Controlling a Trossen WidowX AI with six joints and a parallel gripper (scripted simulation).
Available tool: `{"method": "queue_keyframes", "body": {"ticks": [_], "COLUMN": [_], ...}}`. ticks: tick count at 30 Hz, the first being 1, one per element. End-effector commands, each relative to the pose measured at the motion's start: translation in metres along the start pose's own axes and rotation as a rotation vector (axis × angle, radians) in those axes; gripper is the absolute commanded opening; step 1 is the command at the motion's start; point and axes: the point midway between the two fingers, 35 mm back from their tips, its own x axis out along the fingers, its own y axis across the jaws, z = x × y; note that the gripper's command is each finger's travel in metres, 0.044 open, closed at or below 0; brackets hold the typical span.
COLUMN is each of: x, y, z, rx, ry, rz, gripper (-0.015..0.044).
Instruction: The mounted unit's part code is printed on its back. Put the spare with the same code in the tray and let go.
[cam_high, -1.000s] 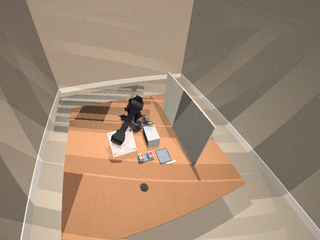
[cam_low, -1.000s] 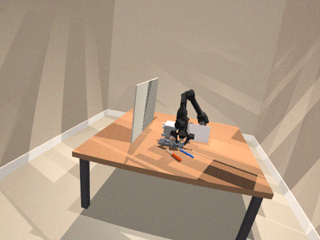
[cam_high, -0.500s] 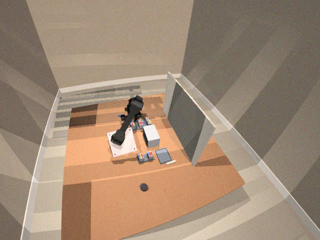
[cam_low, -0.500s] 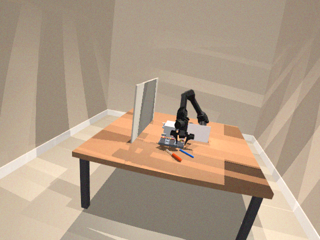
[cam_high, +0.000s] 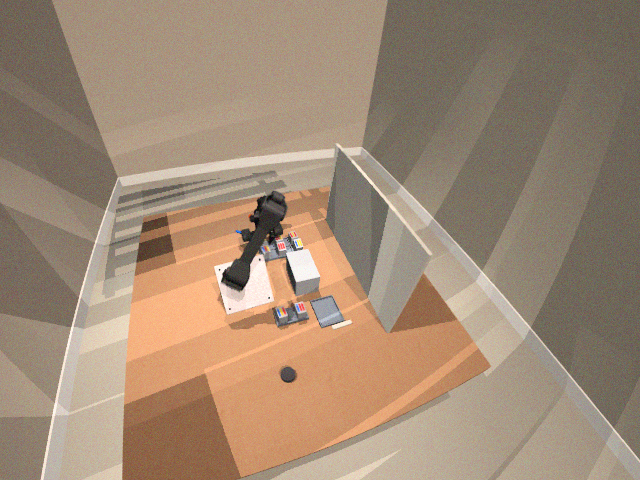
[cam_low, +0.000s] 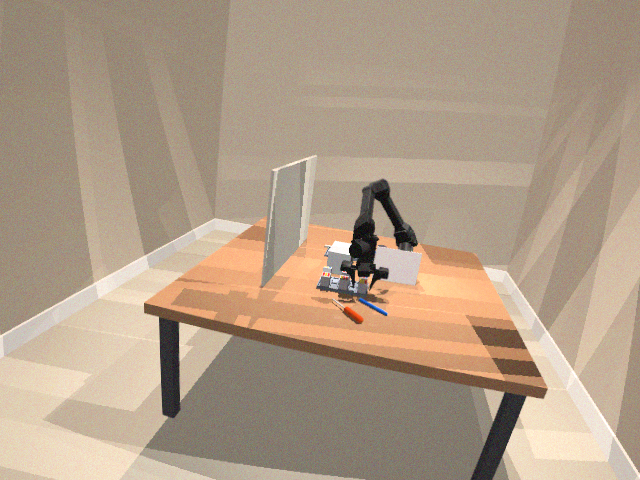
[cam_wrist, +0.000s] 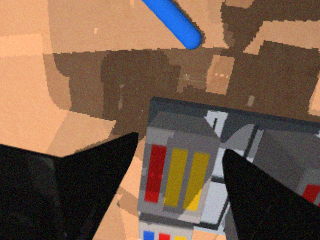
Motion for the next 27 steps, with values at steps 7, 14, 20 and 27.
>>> {"method": "queue_keyframes", "body": {"ticks": [7,14,20,27], "x": [0.0021,0.0021,0.0021,0.0], "y": [0.0009,0.0009,0.0009,0.0], "z": [-0.0013,-0.0013,-0.0013,0.0], "rx": [-0.005,-0.005,-0.005,0.0], "ry": [0.007,0.007,0.007,0.0], "rz": [-0.001,-0.001,-0.001,0.0], "gripper": [0.03,0.03,0.03,0.0169]}}
